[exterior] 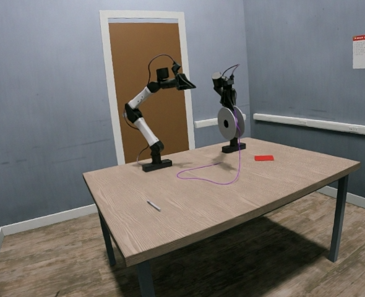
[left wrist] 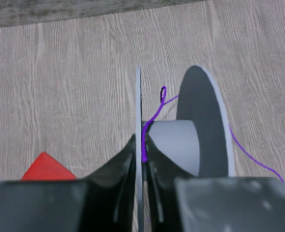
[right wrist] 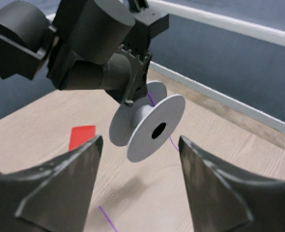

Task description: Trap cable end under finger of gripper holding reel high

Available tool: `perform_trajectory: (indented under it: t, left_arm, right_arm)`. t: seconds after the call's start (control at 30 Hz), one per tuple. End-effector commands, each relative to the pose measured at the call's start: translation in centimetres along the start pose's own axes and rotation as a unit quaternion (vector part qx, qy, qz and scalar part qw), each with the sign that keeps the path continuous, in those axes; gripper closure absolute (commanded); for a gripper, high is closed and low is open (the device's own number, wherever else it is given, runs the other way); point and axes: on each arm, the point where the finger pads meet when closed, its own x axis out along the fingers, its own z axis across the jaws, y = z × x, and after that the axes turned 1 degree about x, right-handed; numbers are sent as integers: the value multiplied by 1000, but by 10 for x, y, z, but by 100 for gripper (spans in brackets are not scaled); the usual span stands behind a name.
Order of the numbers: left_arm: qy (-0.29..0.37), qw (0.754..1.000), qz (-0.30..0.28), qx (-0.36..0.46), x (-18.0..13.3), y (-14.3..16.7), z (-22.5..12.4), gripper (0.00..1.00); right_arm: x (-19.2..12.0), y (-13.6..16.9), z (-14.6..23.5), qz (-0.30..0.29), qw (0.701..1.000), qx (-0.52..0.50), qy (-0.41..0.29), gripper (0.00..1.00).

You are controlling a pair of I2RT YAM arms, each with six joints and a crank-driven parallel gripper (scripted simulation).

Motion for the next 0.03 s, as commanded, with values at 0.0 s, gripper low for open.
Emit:
perform_trajectory:
  t: [0.0]
  left_arm:
    - [10, 998, -41, -39, -13, -31, 4, 100]
  right_arm:
    - [-3, -13, 1, -15, 1000, -4, -1, 31]
